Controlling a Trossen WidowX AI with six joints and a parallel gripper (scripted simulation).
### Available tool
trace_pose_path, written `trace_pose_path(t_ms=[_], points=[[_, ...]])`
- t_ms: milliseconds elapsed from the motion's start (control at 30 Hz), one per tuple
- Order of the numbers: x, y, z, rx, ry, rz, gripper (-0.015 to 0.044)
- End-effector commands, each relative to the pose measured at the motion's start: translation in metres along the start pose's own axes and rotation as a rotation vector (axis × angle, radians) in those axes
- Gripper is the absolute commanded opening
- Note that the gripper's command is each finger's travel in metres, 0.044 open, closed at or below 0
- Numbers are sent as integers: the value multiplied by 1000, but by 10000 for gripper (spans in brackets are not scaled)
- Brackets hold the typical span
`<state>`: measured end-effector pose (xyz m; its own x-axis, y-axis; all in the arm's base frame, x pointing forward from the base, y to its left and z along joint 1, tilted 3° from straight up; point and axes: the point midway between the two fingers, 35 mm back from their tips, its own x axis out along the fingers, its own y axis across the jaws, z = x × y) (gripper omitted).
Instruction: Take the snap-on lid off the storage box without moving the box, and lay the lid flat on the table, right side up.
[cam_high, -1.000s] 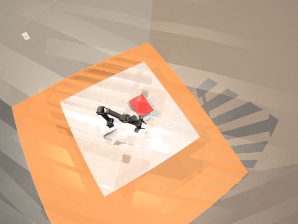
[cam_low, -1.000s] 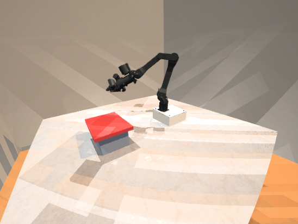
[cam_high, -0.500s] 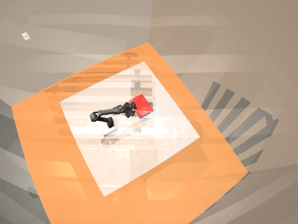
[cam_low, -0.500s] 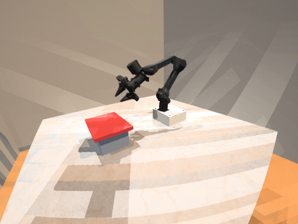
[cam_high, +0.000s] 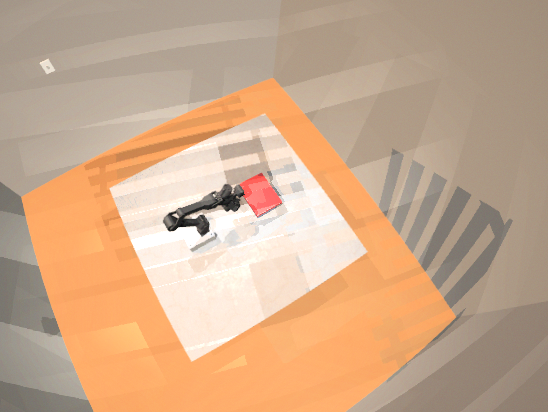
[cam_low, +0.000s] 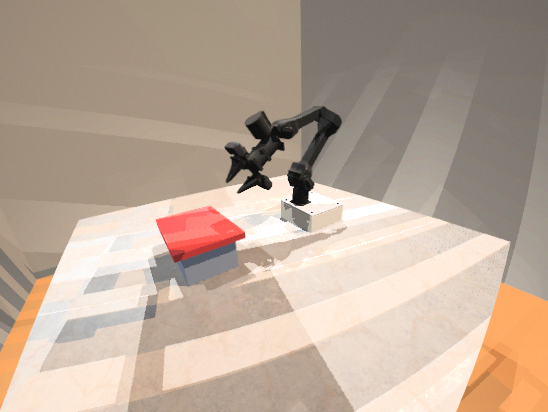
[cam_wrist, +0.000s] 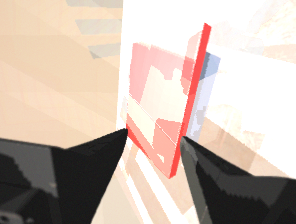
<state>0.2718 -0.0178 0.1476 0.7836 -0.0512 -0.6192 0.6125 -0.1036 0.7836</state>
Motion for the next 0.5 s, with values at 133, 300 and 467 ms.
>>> trace_pose_path(t_ms=[133,300,467], points=[[29,-40,0,8,-2,-15,235],[31,-40,0,8,-2,-15,235],[39,-39,-1,6,-2,-16,235]])
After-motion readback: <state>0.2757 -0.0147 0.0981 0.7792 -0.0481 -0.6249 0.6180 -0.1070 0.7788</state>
